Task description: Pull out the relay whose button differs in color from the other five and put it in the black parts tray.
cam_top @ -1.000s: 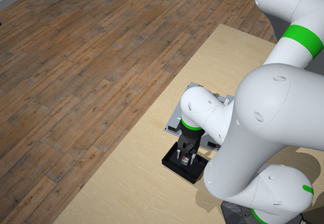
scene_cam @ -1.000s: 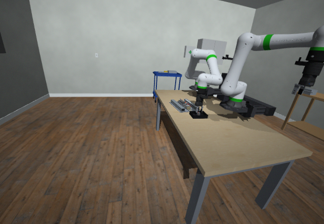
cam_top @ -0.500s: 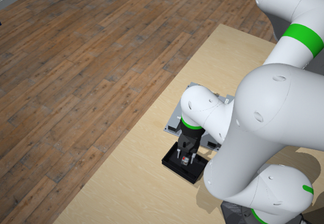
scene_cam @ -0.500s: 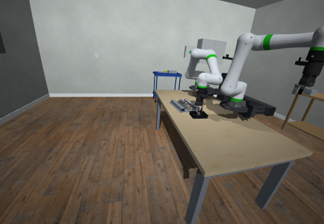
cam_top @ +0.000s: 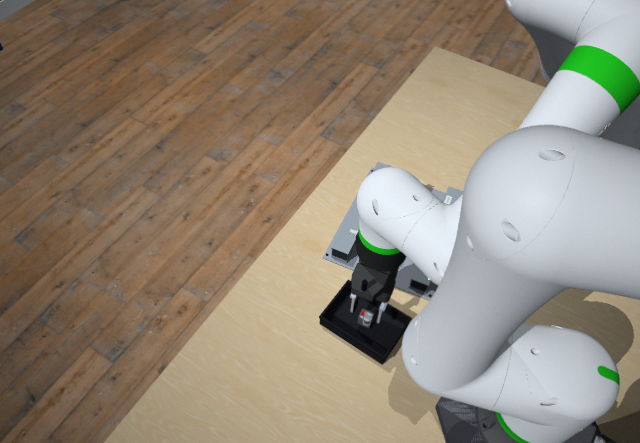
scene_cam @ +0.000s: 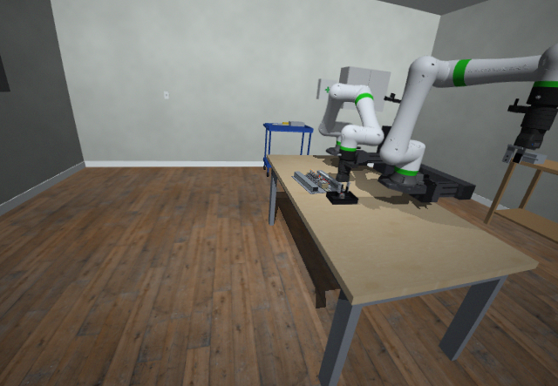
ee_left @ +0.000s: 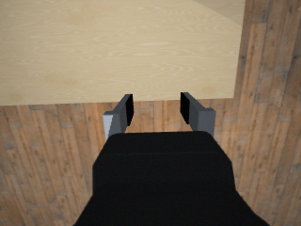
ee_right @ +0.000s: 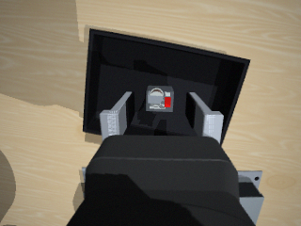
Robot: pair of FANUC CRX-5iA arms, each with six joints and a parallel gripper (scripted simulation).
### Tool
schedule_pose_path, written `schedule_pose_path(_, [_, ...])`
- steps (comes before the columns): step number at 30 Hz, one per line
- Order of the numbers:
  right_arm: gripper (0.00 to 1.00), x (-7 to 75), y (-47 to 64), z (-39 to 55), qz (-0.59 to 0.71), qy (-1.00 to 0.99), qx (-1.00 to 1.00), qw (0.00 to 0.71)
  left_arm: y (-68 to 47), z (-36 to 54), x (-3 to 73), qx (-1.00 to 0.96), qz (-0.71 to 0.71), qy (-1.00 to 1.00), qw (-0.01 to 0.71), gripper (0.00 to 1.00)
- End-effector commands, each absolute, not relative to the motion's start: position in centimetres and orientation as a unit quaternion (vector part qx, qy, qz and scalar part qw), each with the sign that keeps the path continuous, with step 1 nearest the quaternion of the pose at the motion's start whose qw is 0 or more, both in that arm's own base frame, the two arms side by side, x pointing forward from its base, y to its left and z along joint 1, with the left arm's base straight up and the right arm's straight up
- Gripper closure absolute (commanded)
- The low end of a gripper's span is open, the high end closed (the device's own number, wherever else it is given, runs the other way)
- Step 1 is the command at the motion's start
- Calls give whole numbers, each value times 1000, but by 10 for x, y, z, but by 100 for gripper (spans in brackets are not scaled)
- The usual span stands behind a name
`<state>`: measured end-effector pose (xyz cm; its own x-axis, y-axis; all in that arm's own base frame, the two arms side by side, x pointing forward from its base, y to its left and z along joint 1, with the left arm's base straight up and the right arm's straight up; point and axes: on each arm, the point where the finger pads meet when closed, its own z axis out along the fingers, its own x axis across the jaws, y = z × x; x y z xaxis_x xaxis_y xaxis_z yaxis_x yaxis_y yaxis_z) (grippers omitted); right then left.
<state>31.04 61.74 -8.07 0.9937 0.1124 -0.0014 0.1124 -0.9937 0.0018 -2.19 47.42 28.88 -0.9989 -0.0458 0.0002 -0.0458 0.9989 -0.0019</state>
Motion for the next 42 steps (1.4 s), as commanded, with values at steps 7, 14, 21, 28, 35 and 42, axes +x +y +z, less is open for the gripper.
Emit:
schedule_pose_path(7, [2,311,618,-78,0,56,998,0,474,290,-22,23,0,-1000,0,0])
schedule_pose_path(14, [2,311,618,-78,0,56,998,0,474,290,-22,23,0,-1000,0,0])
schedule_pose_path(21, [2,311,618,-78,0,56,998,0,474,290,-22,23,0,-1000,0,0])
schedule_pose_path(28, [2,311,618,-77,0,56,998,0,474,290,-22,23,0,-1000,0,0])
schedule_pose_path(35, [2,311,618,-57,0,56,998,0,474,290,-22,23,0,-1000,0,0])
schedule_pose_path(42, [2,311,618,-15,0,56,998,0,474,290,-22,23,0,-1000,0,0])
